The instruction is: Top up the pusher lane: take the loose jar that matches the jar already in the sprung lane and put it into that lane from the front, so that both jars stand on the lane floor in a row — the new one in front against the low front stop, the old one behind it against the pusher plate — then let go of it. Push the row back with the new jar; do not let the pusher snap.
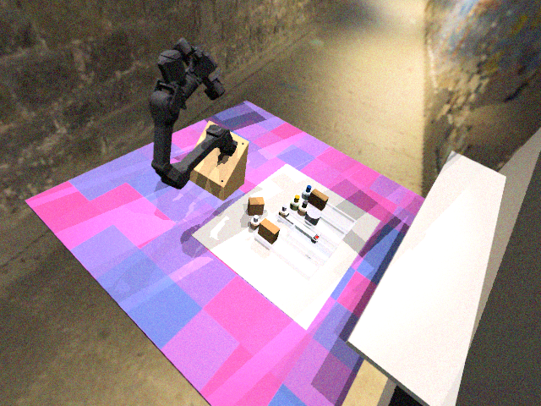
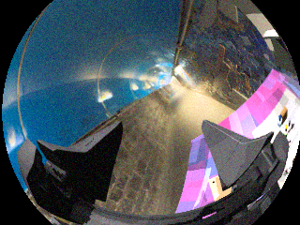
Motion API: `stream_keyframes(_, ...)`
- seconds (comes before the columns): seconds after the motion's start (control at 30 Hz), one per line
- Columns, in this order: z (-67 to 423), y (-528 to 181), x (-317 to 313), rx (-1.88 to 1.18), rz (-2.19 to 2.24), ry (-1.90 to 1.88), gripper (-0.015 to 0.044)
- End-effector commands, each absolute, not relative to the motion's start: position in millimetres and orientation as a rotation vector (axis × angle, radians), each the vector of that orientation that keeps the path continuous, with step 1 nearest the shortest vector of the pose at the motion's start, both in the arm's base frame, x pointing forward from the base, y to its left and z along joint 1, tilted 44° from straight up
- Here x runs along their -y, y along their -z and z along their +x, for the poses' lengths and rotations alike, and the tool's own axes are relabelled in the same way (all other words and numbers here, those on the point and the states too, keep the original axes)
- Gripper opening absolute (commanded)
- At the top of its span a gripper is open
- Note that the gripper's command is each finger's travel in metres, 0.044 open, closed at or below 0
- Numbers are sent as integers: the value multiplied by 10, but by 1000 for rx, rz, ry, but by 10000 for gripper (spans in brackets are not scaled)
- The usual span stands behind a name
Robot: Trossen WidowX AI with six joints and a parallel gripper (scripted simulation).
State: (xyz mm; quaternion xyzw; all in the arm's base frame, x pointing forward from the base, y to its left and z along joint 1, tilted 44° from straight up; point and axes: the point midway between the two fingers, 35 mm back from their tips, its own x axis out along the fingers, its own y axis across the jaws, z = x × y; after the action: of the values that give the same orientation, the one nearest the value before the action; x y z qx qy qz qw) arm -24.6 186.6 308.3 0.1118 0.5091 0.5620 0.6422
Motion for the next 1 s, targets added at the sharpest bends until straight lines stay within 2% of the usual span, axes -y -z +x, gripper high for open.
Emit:
stream_keyframes(0.0, -227, -3074, -1878, -1156, 254, -1272, 426)
stream_keyframes(0.23, 598, -2703, -2124, -1017, 201, -914, 440)
stream_keyframes(0.43, 1489, -2332, -1986, -928, 89, -560, 440)
stream_keyframes(0.7, 2463, -1810, -1211, -932, -99, -93, 440)
stream_keyframes(0.97, 2881, -1302, -70, -1079, -273, 320, 440)
